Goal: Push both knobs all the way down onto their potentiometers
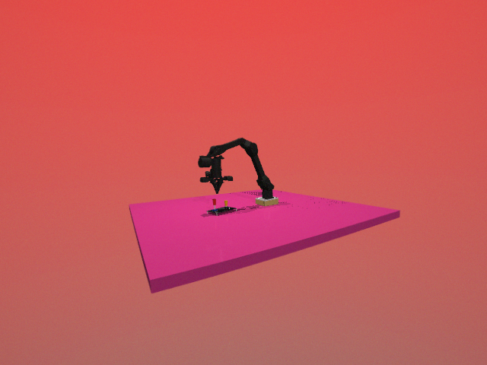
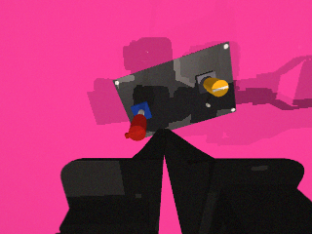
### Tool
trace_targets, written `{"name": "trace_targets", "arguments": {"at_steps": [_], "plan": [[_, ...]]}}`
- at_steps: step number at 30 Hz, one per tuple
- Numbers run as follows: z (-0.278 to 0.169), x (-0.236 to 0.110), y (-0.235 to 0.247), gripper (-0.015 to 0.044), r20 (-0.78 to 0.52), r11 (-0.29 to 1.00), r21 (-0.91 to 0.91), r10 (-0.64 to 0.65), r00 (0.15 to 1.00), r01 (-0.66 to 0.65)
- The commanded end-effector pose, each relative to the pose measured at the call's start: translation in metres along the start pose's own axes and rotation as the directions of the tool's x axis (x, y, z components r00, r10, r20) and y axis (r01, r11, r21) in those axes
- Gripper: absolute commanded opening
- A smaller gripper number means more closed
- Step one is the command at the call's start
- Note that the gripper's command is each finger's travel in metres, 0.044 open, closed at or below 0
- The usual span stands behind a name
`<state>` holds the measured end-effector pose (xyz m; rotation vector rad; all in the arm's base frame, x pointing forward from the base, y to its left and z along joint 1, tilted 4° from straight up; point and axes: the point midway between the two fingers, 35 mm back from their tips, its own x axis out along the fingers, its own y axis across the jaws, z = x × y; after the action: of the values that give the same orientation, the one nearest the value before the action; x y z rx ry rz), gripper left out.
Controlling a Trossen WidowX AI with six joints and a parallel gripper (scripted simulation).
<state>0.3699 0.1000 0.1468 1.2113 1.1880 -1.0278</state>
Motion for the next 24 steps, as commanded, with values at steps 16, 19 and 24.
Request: {"name": "trace_targets", "arguments": {"at_steps": [16,19,24], "plan": [[-0.009,-0.012,0.016,0.0000,0.004,0.800,0.600,-0.006,1.000,0.003],[-0.011,-0.014,0.018,0.0000,0.004,0.733,0.680,-0.008,1.000,0.003],[-0.013,-0.016,0.021,0.0000,0.005,0.606,0.796,-0.013,1.000,0.004]]}}
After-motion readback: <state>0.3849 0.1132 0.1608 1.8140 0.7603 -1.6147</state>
